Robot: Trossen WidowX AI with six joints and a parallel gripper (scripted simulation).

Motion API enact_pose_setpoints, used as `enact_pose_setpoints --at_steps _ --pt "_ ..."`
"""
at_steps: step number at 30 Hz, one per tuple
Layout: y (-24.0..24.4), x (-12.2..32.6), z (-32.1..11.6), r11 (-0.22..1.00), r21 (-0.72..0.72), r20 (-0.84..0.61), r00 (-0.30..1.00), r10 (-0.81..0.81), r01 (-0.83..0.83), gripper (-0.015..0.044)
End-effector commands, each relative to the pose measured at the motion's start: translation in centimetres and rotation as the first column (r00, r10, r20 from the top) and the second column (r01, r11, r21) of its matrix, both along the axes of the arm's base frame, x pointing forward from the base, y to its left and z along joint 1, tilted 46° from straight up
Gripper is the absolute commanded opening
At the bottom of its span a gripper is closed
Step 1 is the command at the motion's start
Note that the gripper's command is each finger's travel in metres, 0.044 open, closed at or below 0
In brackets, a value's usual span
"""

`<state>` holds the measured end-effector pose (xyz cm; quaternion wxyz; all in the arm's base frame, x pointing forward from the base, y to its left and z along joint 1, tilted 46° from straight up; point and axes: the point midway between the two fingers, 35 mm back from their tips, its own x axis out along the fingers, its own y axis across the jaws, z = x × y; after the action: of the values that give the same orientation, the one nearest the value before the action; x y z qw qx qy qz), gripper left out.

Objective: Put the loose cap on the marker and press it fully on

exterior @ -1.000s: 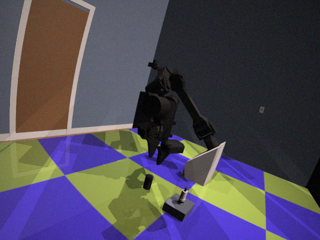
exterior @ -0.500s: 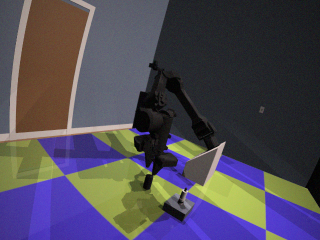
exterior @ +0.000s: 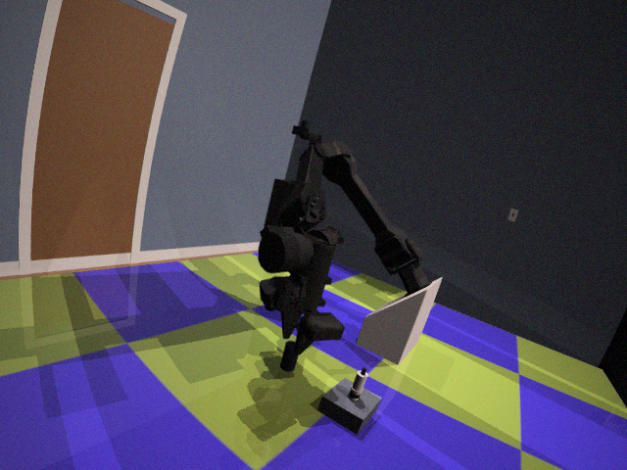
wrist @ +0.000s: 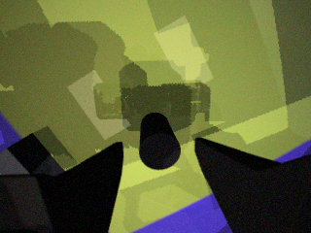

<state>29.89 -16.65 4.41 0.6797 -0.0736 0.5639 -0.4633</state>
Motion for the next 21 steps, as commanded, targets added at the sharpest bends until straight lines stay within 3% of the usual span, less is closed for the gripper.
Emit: enact_pose_setpoints --at_steps 1,20,21 --pt "-0.4 -0.1 -0.5 1.0 0.001 -0.007 1.0 0.002 -0.002 0.0242" --pt "-2.4 -0.5 -2.4 1.0 -0.002 -0.008 1.0 0.002 -0.002 0.0242" --pt "-2.3 -0.5 -2.5 1.0 -0.002 -0.008 1.0 0.002 -0.002 0.0216"
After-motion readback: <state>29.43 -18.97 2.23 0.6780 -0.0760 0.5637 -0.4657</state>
